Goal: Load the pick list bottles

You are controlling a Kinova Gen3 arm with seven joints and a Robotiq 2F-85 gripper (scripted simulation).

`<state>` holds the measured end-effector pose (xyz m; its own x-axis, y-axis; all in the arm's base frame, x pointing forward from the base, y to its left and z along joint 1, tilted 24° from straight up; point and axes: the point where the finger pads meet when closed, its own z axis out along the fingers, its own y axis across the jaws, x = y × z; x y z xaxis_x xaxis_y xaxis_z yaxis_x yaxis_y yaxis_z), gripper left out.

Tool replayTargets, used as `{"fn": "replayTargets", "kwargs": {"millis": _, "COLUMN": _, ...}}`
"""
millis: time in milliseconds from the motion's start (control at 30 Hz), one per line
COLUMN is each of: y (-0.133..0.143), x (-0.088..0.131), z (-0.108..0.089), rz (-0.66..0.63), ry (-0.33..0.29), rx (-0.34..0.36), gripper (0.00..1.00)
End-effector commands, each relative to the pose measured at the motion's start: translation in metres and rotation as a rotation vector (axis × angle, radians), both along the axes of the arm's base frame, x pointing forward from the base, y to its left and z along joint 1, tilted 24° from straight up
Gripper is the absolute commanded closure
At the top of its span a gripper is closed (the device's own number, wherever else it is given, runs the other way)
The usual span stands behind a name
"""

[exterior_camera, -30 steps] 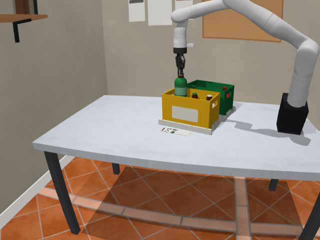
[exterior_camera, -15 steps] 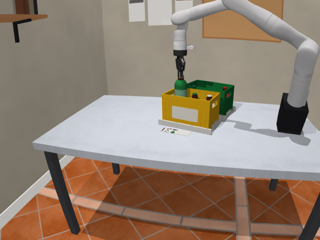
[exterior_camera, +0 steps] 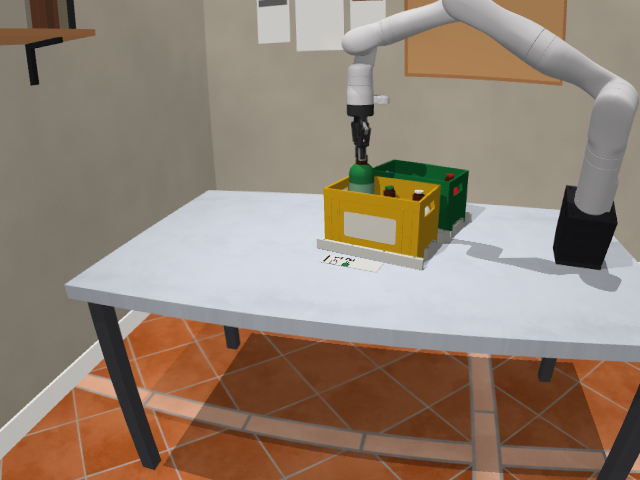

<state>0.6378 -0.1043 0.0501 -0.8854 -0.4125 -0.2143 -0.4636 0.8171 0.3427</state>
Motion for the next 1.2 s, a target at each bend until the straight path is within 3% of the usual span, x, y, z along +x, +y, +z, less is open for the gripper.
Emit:
{"fn": "replayTargets", "kwargs": {"millis": 0, "y": 0.000, "x": 0.001, "z": 0.000, "rz": -0.001, "ry": -0.003, "rx": -0.001, "gripper": 0.90}}
{"fn": "replayTargets", "kwargs": {"millis": 1167, "y": 0.012, "x": 0.002, "z": -0.029, "rz": -0.001, "ry": -0.003, "rx": -0.001, "gripper": 0.90}}
